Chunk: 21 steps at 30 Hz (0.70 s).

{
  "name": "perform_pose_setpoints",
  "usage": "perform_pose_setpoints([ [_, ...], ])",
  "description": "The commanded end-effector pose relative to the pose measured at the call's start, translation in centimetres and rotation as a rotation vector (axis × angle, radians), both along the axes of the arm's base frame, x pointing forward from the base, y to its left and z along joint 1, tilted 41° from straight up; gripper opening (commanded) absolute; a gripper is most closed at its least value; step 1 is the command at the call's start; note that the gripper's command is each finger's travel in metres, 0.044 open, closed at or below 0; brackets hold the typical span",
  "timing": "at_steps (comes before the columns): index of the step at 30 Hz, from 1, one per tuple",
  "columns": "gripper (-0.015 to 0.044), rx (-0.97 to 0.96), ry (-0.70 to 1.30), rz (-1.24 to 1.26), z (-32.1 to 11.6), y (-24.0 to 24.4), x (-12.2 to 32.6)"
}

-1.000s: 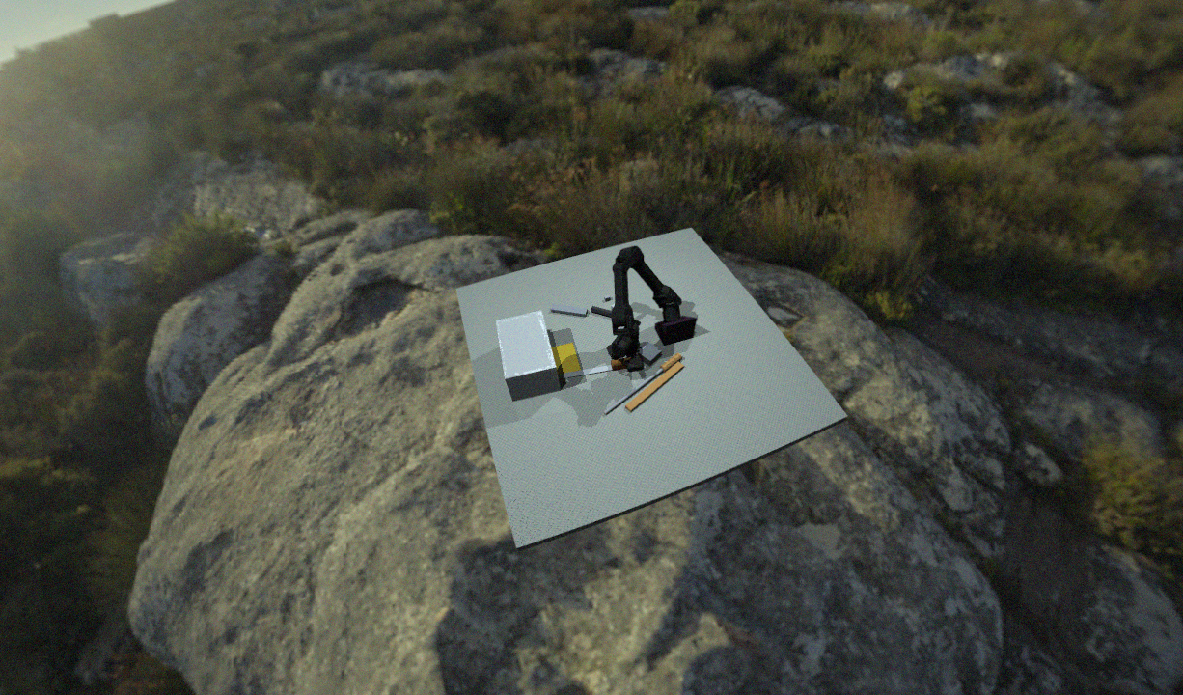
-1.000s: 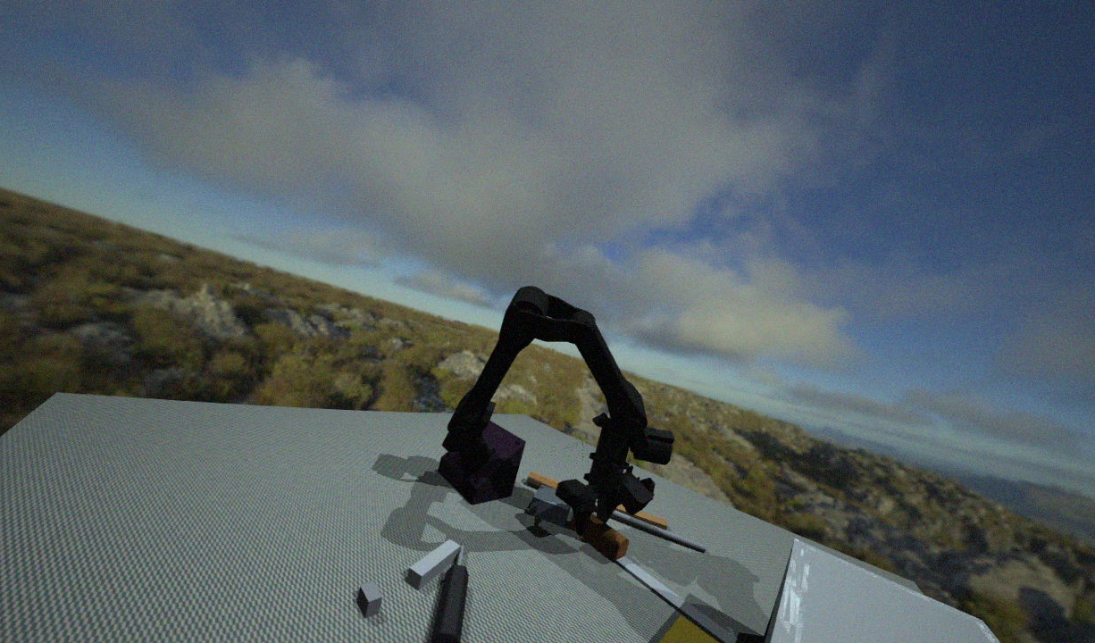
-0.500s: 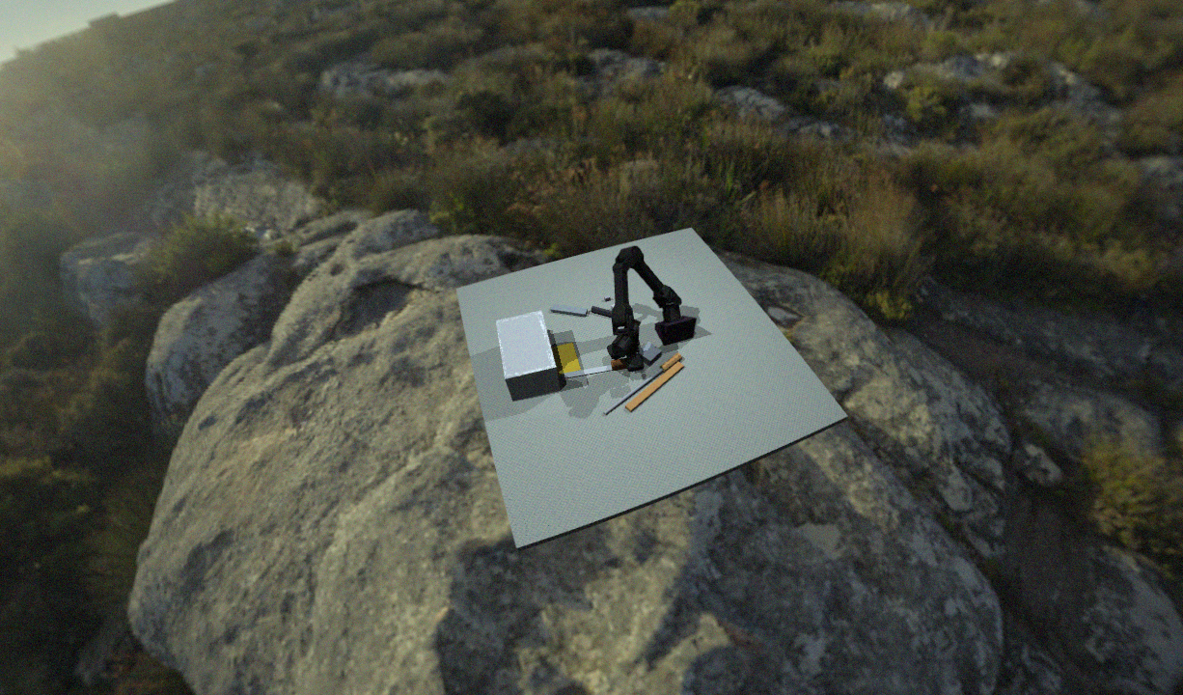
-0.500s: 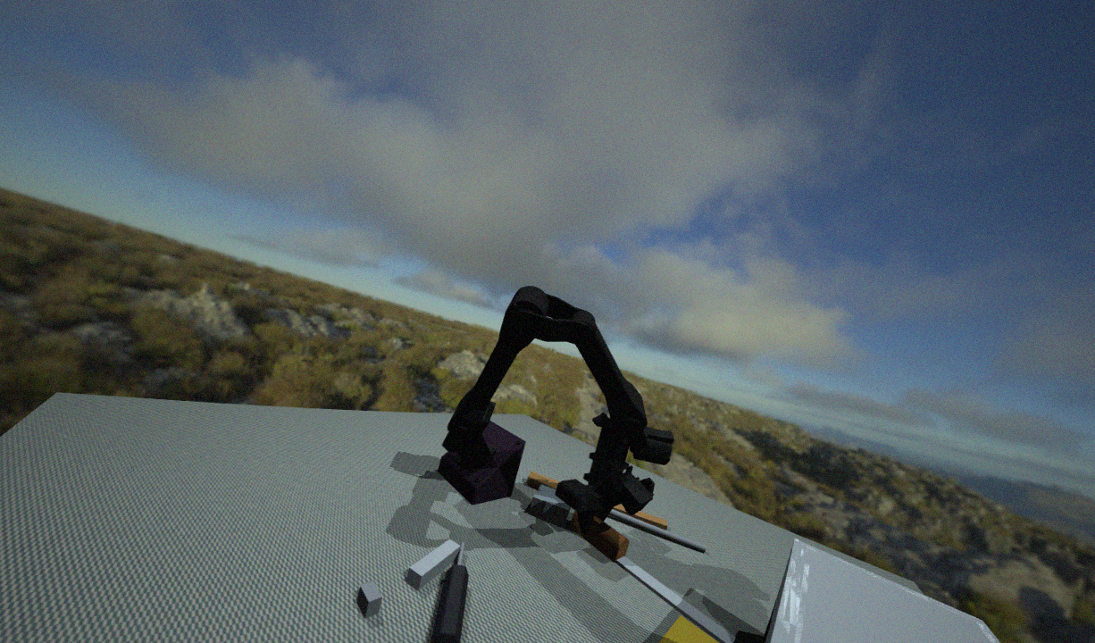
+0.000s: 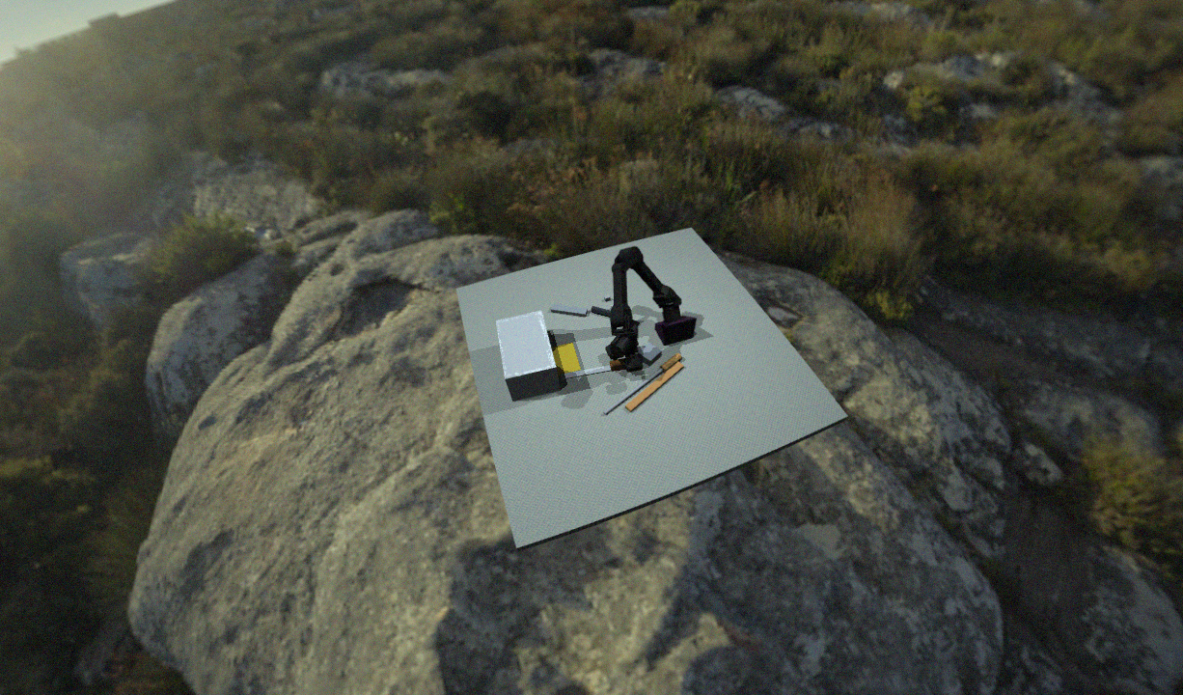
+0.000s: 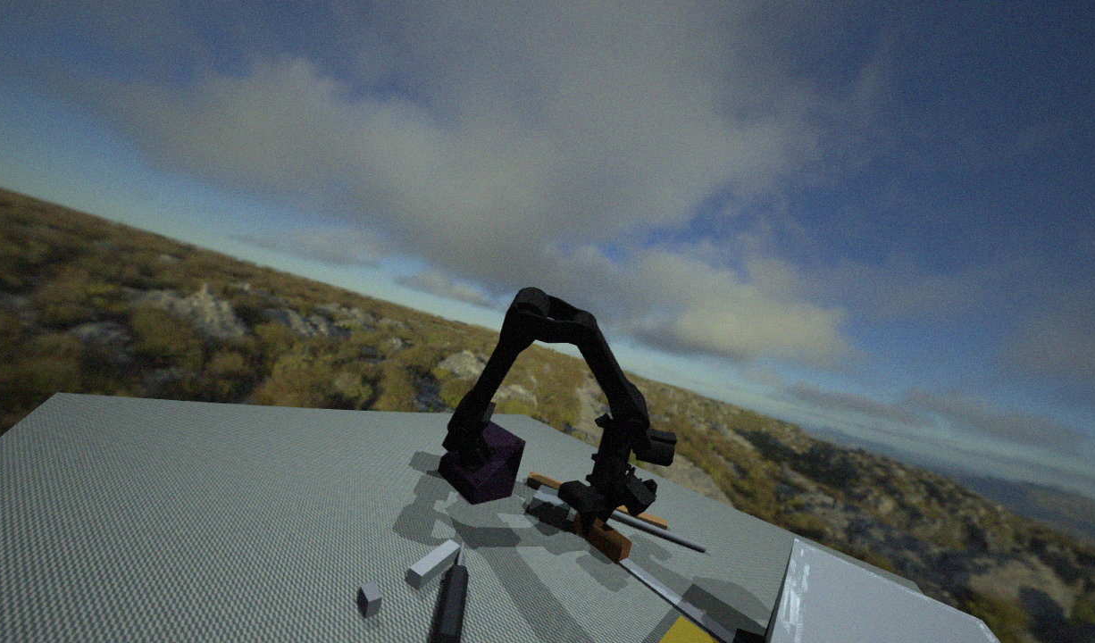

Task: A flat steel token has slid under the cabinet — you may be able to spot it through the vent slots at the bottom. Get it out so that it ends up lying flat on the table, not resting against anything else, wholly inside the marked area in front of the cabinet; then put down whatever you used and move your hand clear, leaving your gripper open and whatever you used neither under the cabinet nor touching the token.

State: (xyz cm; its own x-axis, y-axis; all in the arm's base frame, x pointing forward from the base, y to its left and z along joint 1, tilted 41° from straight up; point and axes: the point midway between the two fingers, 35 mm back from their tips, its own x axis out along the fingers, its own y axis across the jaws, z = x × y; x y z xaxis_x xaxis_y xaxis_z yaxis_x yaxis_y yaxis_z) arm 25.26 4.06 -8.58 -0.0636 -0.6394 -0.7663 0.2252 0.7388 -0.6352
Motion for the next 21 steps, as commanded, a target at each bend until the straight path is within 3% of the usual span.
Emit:
perform_pose_setpoints([
  [1, 0.0, 0.003, 0.002, 0.001, 0.1, -0.1, 0.9],
  [21, 0.0, 0.001, 0.007, 0.007, 0.4, -0.8, 3.5],
])
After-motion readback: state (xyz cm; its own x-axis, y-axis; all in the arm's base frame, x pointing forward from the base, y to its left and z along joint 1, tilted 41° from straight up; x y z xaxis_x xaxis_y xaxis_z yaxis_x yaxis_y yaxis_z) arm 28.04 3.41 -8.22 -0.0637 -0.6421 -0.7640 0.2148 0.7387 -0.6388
